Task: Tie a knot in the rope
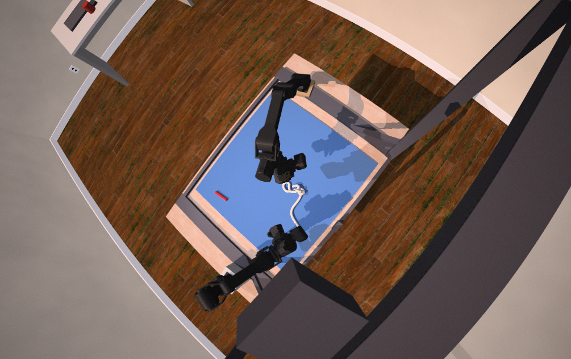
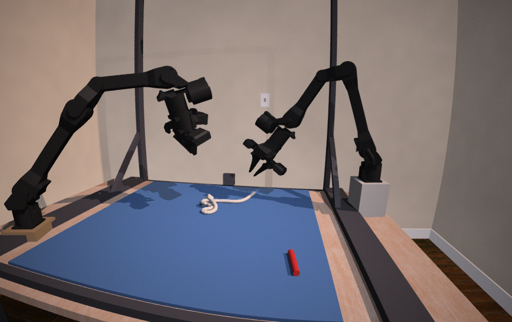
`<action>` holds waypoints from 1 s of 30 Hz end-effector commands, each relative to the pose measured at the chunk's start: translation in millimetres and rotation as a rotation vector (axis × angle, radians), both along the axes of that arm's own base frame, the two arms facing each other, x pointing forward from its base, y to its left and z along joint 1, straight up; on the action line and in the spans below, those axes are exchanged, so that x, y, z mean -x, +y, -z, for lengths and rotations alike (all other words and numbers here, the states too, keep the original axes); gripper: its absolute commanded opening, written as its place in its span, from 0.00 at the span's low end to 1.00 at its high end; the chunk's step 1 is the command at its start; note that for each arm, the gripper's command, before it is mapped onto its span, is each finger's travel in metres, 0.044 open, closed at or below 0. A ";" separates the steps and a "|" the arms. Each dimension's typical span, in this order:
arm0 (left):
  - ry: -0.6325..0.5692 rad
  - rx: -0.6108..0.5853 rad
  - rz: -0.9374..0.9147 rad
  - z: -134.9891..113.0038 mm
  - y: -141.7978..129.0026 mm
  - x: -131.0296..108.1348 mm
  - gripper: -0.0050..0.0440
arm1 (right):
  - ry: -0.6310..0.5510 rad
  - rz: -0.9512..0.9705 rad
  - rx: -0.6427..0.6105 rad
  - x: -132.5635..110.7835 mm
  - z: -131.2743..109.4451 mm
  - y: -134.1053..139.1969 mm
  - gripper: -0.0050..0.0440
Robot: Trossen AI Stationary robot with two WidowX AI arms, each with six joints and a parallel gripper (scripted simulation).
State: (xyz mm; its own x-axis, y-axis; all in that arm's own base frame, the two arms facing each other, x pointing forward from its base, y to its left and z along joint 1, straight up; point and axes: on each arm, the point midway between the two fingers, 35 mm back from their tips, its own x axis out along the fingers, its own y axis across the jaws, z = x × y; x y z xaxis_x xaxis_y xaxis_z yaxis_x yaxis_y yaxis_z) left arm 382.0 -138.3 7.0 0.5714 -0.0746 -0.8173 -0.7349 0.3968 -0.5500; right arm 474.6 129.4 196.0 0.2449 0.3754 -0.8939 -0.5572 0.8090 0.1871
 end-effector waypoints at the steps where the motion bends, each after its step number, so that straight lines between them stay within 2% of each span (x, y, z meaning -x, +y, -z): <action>1: -0.023 0.009 -0.007 -7.6 -1.6 -3.9 0.31 | -0.031 -0.004 -0.007 0.3 -12.0 0.2 0.31; 3: -0.023 0.009 -0.007 -7.4 -1.6 -3.9 0.31 | -0.034 -0.012 -0.002 0.0 -11.0 0.3 0.39; 9: -0.023 0.009 -0.007 -3.5 -1.7 -4.2 0.31 | -0.082 -0.173 0.085 -6.3 7.6 2.3 0.39; 11: -0.023 0.009 -0.007 -3.5 -1.7 -4.2 0.31 | -0.082 -0.173 0.085 -6.3 7.6 2.3 0.39; 18: -0.023 0.009 -0.007 6.4 -1.8 -4.5 0.31 | -0.172 -0.590 0.292 -19.3 55.8 7.4 0.39; 26: -0.023 0.009 -0.007 15.8 -1.8 -4.4 0.31 | -0.234 -1.045 0.470 -27.3 102.1 11.9 0.39; 28: -0.023 0.009 -0.007 15.8 -1.8 -4.4 0.31 | -0.234 -1.045 0.470 -27.3 102.1 11.9 0.39; 30: -0.023 0.009 -0.007 17.6 -1.8 -4.4 0.31 | -0.240 -1.129 0.499 -28.4 110.6 12.7 0.39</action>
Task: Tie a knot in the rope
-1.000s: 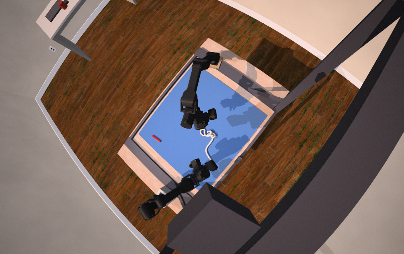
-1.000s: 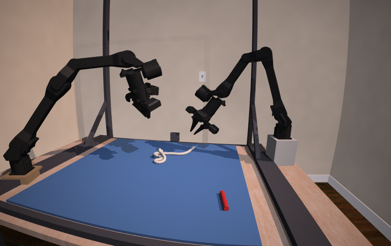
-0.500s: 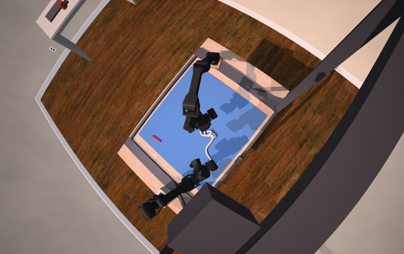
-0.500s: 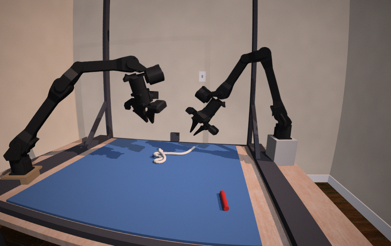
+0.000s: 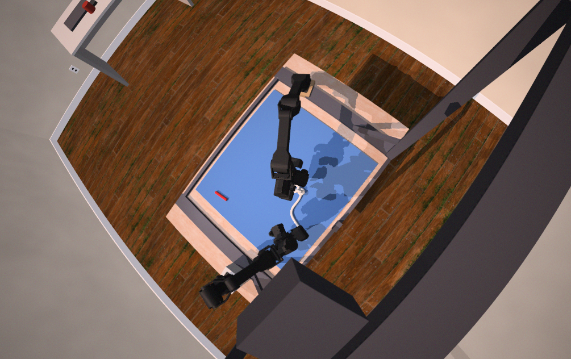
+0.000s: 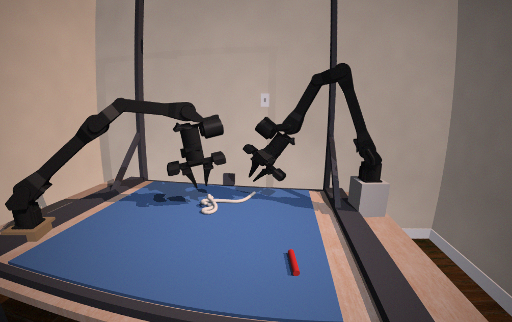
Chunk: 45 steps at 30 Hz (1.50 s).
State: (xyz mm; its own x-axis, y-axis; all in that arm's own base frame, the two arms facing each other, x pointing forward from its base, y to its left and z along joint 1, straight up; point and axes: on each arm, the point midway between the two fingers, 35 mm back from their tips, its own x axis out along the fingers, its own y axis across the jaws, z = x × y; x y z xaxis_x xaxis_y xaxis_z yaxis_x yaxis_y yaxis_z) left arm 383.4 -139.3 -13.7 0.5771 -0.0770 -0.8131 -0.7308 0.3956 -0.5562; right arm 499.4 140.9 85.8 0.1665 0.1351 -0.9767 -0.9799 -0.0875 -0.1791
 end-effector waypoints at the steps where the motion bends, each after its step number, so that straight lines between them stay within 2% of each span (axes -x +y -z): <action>1: -0.016 0.006 -0.007 -2.6 -0.7 -3.0 0.31 | -0.032 -0.125 0.049 -3.9 3.5 1.4 0.39; 15: -0.016 0.006 -0.007 0.0 -0.8 -3.0 0.31 | -0.034 -0.183 0.074 -4.5 9.2 2.0 0.39; 30: -0.016 0.006 -0.007 20.3 -0.9 -3.4 0.31 | -0.043 -0.233 0.103 -4.3 9.2 2.7 0.39; 45: -0.016 0.006 -0.007 25.7 -0.9 -3.3 0.31 | -0.045 -0.246 0.110 -4.2 9.2 2.8 0.39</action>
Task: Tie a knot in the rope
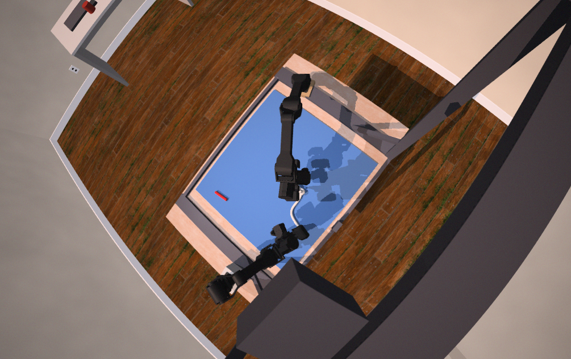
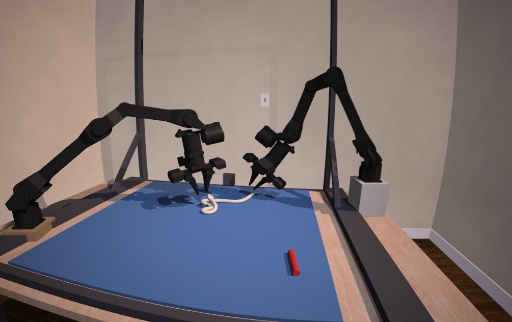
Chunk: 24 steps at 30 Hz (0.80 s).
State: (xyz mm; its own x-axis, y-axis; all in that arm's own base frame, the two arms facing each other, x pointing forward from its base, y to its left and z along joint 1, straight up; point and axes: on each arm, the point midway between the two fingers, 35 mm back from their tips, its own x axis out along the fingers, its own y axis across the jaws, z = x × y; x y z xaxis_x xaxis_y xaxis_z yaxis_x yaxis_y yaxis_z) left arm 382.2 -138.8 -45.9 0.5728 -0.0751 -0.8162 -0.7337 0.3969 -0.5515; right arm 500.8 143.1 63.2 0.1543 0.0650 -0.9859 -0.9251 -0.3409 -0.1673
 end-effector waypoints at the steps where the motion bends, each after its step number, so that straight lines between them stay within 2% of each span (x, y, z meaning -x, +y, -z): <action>1: -0.021 0.008 -0.007 -6.2 -1.4 -4.6 0.31 | -0.032 -0.004 -0.005 -2.8 -13.4 0.6 0.39; 24: -0.020 0.008 -0.007 17.2 -1.6 -5.0 0.31 | -0.032 -0.004 -0.005 -2.8 -13.4 0.6 0.39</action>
